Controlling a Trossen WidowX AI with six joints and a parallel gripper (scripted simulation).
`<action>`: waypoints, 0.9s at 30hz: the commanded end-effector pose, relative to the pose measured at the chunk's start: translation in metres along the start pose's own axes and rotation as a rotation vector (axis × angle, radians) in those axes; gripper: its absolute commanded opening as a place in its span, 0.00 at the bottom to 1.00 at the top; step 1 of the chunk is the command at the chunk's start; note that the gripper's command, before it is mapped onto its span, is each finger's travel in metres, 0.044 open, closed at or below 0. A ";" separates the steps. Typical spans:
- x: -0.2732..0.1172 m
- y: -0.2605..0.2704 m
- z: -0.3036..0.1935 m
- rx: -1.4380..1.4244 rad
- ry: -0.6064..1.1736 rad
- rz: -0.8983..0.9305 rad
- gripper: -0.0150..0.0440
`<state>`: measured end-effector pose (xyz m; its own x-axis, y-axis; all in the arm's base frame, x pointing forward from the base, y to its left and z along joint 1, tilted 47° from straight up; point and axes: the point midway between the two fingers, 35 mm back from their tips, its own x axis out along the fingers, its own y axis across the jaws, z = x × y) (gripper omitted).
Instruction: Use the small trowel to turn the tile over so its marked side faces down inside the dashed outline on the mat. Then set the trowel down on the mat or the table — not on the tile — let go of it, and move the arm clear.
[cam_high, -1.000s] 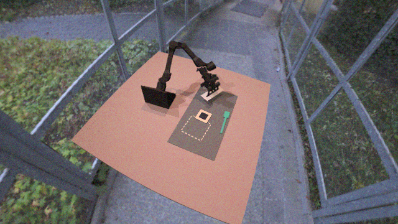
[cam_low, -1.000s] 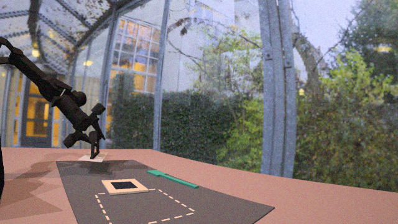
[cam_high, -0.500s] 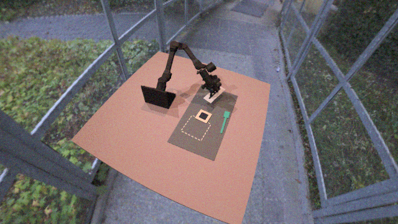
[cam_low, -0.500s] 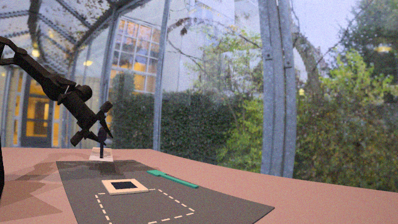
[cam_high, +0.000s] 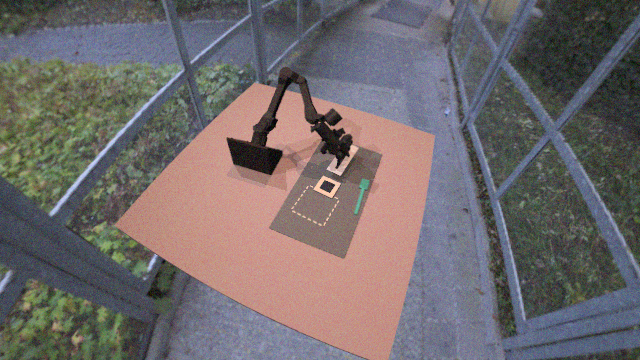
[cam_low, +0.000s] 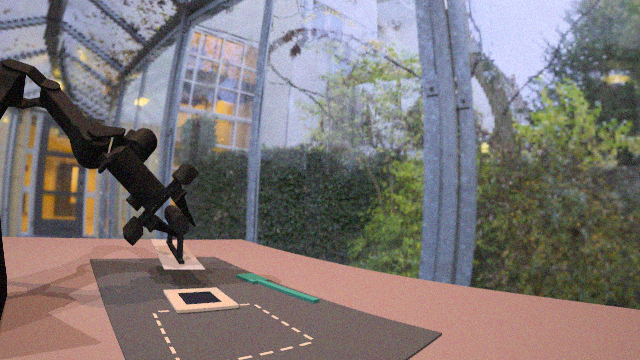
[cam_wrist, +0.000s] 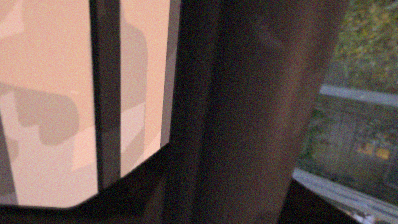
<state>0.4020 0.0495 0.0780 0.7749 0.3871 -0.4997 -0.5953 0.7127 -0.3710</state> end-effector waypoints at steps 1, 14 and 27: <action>-0.001 -0.003 -0.002 -0.016 -0.021 -0.009 0.25; 0.010 0.011 -0.007 -0.016 -0.021 -0.009 0.25; 0.022 0.027 -0.013 -0.015 -0.022 -0.008 0.25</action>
<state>0.4006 0.0698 0.0515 0.7787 0.4051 -0.4792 -0.6021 0.6973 -0.3890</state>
